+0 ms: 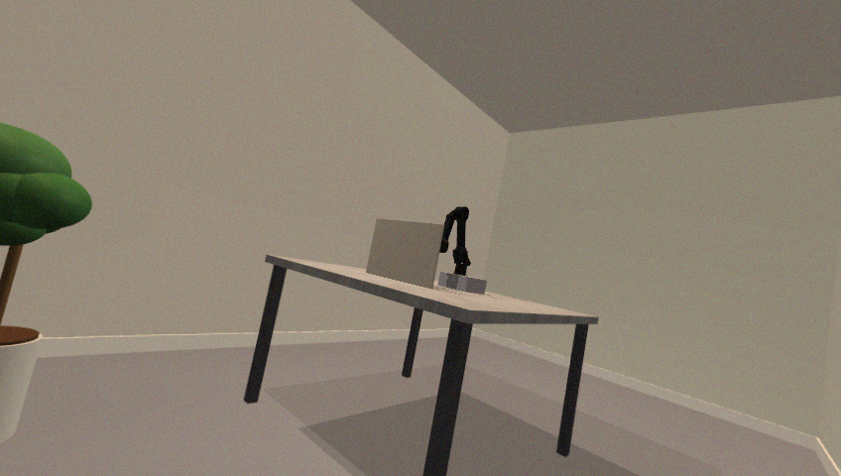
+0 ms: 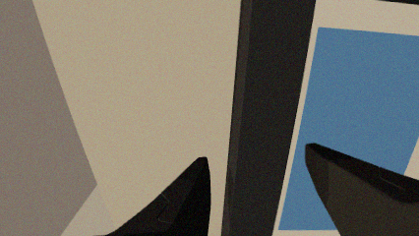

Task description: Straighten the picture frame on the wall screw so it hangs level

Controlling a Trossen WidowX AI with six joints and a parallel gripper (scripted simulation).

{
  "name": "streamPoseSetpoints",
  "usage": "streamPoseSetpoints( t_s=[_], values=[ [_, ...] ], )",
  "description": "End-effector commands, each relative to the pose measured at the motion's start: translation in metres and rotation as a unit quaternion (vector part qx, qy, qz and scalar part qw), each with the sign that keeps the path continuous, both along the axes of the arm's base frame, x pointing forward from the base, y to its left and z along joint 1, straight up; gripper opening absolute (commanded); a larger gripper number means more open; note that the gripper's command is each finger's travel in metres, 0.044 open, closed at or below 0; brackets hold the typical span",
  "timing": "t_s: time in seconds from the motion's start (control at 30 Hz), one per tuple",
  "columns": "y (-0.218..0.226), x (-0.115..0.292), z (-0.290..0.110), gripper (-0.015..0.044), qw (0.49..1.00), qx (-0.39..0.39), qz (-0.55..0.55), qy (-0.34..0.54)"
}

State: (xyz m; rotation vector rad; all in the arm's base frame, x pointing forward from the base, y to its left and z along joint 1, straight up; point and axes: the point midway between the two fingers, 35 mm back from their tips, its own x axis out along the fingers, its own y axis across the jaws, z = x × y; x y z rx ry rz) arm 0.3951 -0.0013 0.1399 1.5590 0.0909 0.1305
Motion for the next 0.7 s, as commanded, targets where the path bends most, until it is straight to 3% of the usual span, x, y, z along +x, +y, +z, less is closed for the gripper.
streamPoseSetpoints(
  t_s=[0.0, 0.33, 0.67],
  values=[
    [0.0, 0.0, 0.0, 0.026, 1.0, 0.002, 0.0, 0.0],
    [-0.014, -0.097, -0.004, 0.026, 0.986, 0.163, 0.0, 0.027],
    [-0.03, -0.105, 0.009, 0.026, 0.987, 0.161, -0.004, 0.029]
  ],
)
